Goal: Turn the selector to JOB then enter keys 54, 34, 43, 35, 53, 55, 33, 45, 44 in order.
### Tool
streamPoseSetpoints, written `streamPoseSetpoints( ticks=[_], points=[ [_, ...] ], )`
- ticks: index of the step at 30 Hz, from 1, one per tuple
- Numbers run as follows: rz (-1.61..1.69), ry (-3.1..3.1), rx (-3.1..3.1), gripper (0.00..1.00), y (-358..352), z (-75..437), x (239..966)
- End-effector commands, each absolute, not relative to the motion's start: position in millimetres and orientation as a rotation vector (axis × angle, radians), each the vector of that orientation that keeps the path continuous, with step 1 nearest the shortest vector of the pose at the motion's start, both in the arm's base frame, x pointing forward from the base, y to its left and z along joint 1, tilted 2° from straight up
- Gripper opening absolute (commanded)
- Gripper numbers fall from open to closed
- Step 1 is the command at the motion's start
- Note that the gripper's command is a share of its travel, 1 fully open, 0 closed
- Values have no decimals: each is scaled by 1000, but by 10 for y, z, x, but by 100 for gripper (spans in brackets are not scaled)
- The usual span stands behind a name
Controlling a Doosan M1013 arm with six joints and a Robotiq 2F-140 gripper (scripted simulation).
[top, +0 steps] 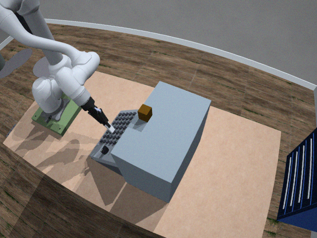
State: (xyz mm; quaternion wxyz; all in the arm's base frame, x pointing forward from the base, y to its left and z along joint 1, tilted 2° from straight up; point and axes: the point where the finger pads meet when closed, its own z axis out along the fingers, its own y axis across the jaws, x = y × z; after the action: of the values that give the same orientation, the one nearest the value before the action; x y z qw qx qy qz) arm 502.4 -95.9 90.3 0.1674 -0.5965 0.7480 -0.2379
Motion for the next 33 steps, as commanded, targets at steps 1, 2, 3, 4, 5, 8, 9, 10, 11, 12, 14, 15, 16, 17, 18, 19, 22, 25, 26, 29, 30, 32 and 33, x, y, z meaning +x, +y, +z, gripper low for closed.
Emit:
streamPoseSetpoints(
  ticks=[1, 2, 3, 4, 5, 8, 9, 10, 11, 12, 14, 15, 16, 17, 18, 19, 22, 25, 26, 29, 30, 32, 33],
  points=[
    [-677, 2129, -1697, 0, -960, 894, 5029],
    [-677, 2129, -1697, 0, -961, 890, 5032],
    [-677, 2129, -1697, 0, -962, 885, 5035],
    [-677, 2129, -1697, 0, -963, 880, 5038],
    [-677, 2129, -1697, 0, -964, 875, 5041],
    [-677, 2129, -1697, 0, -966, 860, 5051],
    [-677, 2129, -1697, 0, -967, 855, 5054],
    [-677, 2129, -1697, 0, -968, 850, 5057],
    [-677, 2129, -1697, 0, -969, 846, 5060],
    [-677, 2129, -1697, 0, -970, 842, 5063],
    [-677, 2129, -1697, 0, -971, 834, 5068],
    [-677, 2129, -1697, 0, -971, 834, 5068],
    [-677, 2129, -1697, 0, -971, 834, 5068],
    [-677, 2129, -1697, 0, -972, 830, 5070],
    [-677, 2129, -1697, 0, -973, 827, 5072],
    [-677, 2129, -1697, 0, -973, 824, 5074],
    [-677, 2129, -1697, 0, -974, 817, 5078],
    [-677, 2129, -1697, 0, -975, 814, 5081],
    [-677, 2129, -1697, 0, -975, 813, 5081],
    [-677, 2129, -1697, 0, -975, 812, 5081],
    [-677, 2129, -1697, 0, -975, 812, 5081],
    [-677, 2129, -1697, 0, -975, 812, 5081],
    [-677, 2129, -1697, 0, -975, 812, 5081]
  ],
)
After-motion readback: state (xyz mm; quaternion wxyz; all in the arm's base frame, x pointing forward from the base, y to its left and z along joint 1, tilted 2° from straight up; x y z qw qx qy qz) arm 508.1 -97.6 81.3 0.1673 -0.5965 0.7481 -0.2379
